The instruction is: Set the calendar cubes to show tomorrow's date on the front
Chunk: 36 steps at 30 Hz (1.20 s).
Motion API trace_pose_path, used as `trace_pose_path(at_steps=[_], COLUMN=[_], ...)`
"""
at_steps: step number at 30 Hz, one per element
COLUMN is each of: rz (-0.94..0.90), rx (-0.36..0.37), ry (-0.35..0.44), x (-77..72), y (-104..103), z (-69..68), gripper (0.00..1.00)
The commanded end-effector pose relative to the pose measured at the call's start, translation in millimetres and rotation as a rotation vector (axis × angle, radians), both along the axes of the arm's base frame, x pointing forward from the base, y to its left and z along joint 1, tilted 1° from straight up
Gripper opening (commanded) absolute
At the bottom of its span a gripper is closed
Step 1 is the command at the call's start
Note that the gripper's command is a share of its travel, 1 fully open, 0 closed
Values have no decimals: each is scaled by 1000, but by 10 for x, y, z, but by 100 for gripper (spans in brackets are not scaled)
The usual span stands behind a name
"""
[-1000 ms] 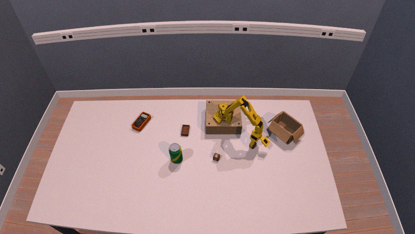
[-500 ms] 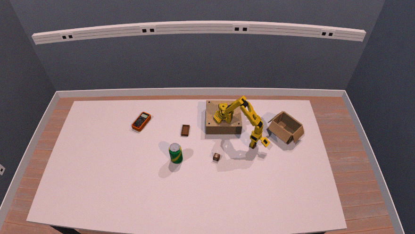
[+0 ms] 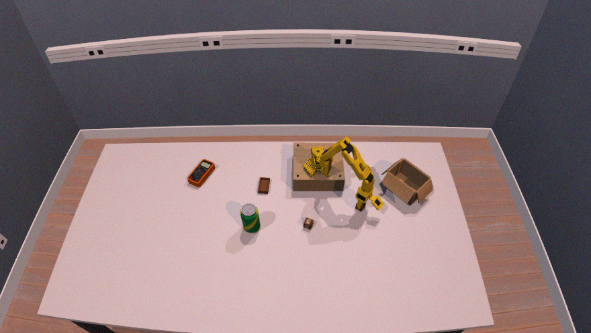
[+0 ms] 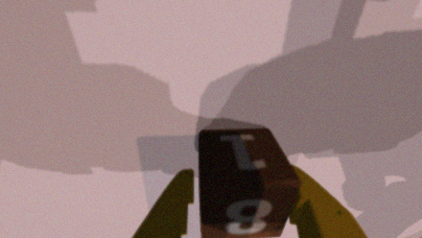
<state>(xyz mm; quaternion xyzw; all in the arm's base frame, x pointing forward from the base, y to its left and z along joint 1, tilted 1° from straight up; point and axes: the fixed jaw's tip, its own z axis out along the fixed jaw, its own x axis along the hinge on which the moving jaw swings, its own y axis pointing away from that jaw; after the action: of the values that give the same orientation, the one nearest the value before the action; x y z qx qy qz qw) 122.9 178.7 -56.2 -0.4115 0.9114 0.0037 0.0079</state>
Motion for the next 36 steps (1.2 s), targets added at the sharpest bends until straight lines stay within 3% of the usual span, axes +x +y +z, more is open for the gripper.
trace_pose_path(at_steps=[1, 12, 36], rz=[0, 0, 0], rx=[-4, -4, -4], ry=[4, 4, 4], x=[3, 4, 4], y=[-28, -28, -28], z=[-18, -18, -18], gripper=[20, 19, 0])
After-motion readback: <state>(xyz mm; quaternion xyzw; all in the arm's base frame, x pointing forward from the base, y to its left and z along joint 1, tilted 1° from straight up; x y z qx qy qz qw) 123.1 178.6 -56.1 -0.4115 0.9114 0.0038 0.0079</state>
